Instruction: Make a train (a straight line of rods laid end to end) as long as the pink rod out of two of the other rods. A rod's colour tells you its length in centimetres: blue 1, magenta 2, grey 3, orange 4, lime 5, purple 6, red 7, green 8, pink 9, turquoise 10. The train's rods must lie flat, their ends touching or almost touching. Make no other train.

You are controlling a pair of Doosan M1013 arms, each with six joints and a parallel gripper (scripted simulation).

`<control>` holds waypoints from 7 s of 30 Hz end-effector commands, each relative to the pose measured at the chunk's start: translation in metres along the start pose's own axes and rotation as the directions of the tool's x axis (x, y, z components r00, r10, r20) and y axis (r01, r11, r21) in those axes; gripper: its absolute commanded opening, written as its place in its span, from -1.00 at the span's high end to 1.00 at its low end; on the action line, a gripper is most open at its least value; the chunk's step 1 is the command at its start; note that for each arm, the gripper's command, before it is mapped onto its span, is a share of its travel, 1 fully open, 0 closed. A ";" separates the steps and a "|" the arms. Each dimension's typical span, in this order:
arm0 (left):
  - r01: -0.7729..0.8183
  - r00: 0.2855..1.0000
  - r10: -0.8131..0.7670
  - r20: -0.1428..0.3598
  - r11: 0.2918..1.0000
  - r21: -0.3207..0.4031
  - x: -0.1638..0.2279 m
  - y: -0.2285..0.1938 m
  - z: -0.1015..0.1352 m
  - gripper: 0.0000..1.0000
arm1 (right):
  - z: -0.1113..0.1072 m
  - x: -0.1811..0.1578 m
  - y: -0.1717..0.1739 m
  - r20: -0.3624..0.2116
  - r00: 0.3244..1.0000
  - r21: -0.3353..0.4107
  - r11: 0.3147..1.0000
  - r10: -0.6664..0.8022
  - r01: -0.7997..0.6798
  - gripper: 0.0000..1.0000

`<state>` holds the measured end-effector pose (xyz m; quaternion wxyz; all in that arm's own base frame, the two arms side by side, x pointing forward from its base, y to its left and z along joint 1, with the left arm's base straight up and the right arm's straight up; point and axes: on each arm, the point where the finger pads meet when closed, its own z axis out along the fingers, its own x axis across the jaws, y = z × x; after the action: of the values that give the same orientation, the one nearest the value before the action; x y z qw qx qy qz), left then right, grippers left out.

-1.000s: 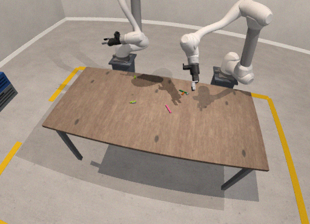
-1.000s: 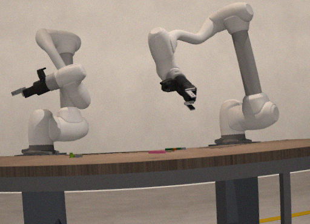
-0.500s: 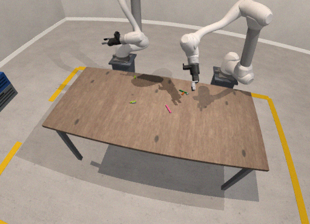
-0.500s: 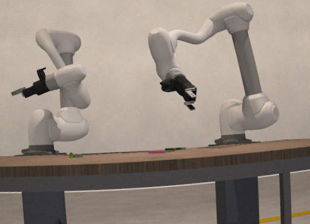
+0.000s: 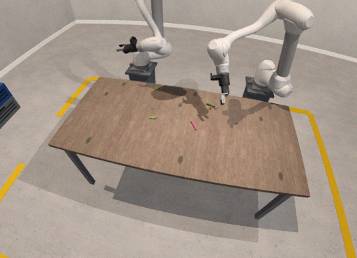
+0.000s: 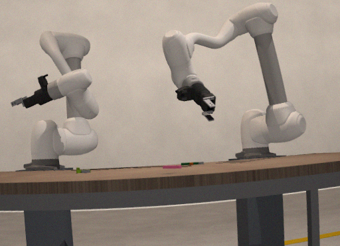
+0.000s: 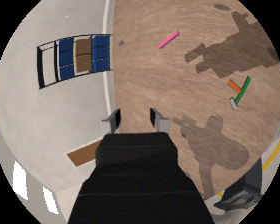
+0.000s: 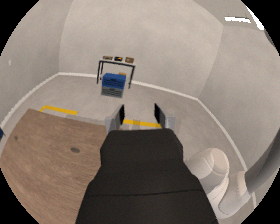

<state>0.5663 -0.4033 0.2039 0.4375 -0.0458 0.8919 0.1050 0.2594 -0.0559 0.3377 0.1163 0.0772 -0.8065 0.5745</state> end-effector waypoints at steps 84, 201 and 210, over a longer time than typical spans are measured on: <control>0.001 1.000 -0.001 0.001 1.000 0.001 -0.001 0.000 0.000 -1.00 | 0.275 0.111 0.113 -0.603 -0.793 0.717 0.378 -0.084 -0.585 -1.00; 0.614 0.003 -0.969 -0.246 0.196 -0.765 0.237 -0.044 -0.119 -1.00 | 0.327 0.149 0.130 -0.195 -0.945 0.875 0.388 -0.262 -0.288 -1.00; 0.614 0.003 -0.969 -0.246 0.196 -0.765 0.237 -0.044 -0.119 -1.00 | 0.327 0.149 0.130 -0.195 -0.945 0.875 0.388 -0.262 -0.288 -1.00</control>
<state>0.3361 -0.4705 0.0800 0.0000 -0.6988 0.7153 0.0000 0.0498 -0.3207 0.1585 0.3831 -0.9224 -0.0485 0.0000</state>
